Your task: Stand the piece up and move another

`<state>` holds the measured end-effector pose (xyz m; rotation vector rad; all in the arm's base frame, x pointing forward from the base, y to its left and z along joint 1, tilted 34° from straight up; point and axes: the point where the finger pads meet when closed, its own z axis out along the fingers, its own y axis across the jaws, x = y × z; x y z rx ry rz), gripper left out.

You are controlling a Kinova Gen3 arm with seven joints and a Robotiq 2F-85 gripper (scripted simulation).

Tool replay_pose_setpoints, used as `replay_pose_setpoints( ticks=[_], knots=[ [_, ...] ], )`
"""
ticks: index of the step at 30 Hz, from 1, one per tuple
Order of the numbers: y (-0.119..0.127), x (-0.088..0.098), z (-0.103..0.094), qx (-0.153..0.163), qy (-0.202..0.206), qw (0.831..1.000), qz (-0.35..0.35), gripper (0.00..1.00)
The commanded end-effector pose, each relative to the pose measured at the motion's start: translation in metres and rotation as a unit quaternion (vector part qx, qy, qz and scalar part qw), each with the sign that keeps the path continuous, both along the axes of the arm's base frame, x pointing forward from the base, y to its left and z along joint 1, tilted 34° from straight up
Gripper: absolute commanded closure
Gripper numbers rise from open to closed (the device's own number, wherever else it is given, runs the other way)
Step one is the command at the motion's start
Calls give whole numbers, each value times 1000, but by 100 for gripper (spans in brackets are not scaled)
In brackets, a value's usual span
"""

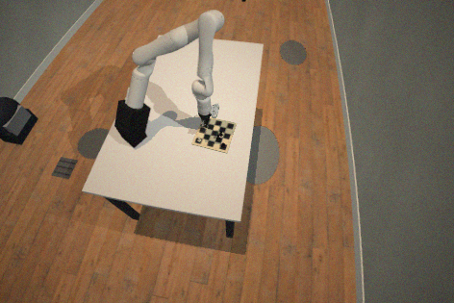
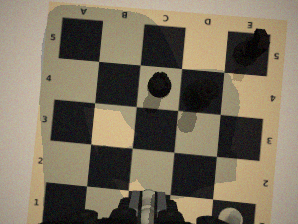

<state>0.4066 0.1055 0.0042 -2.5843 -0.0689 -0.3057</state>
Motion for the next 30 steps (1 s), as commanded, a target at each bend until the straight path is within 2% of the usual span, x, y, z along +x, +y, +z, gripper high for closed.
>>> replay_pose_setpoints(
  ticks=[1,6,16,30],
  knots=[
    [-10,4,13,-3,-10,1000,-5,100],
    [-18,1,27,-3,-9,1000,-5,100],
    [-26,-3,40,-3,-10,1000,-5,100],
    [-28,-4,43,-3,-9,1000,-5,100]
  ],
)
